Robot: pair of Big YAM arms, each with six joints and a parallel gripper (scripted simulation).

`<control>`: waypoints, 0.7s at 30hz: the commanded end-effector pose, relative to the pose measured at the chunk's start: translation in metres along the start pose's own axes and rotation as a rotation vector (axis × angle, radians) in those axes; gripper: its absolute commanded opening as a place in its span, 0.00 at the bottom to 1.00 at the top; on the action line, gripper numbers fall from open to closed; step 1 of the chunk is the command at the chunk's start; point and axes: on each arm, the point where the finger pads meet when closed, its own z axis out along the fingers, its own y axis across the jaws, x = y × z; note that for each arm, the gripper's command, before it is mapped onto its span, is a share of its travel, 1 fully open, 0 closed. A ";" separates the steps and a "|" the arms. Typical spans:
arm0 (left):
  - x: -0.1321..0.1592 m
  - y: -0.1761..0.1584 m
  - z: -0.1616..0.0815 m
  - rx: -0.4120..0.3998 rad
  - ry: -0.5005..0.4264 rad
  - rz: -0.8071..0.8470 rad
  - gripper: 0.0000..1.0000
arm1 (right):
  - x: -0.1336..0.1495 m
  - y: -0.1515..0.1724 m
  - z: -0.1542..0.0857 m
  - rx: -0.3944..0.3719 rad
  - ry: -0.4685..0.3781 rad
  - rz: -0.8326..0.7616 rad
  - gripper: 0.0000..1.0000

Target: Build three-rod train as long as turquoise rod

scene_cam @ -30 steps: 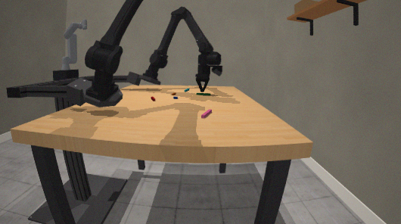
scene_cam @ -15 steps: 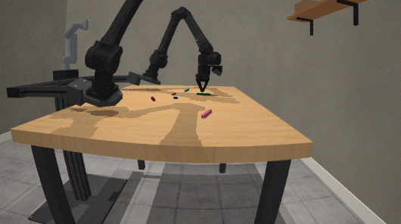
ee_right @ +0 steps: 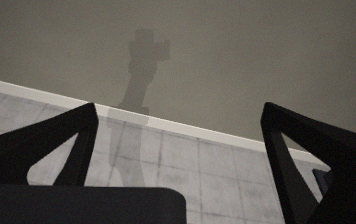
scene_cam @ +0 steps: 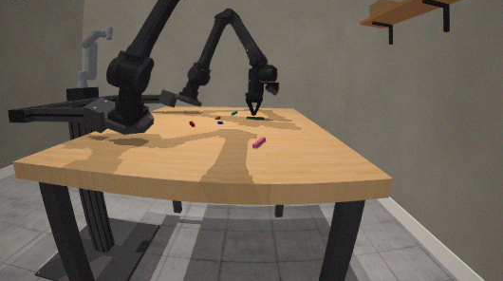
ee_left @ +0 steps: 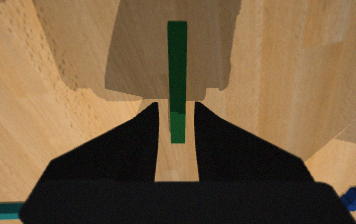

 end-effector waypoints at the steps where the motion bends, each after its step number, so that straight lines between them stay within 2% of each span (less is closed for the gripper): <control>1: -0.020 -0.004 -0.008 0.014 -0.029 -0.024 0.23 | -0.046 -0.010 0.003 0.023 -0.087 0.012 1.00; 21: -0.020 -0.005 -0.005 0.008 -0.015 -0.019 0.23 | -0.046 -0.010 0.003 0.023 -0.087 0.012 1.00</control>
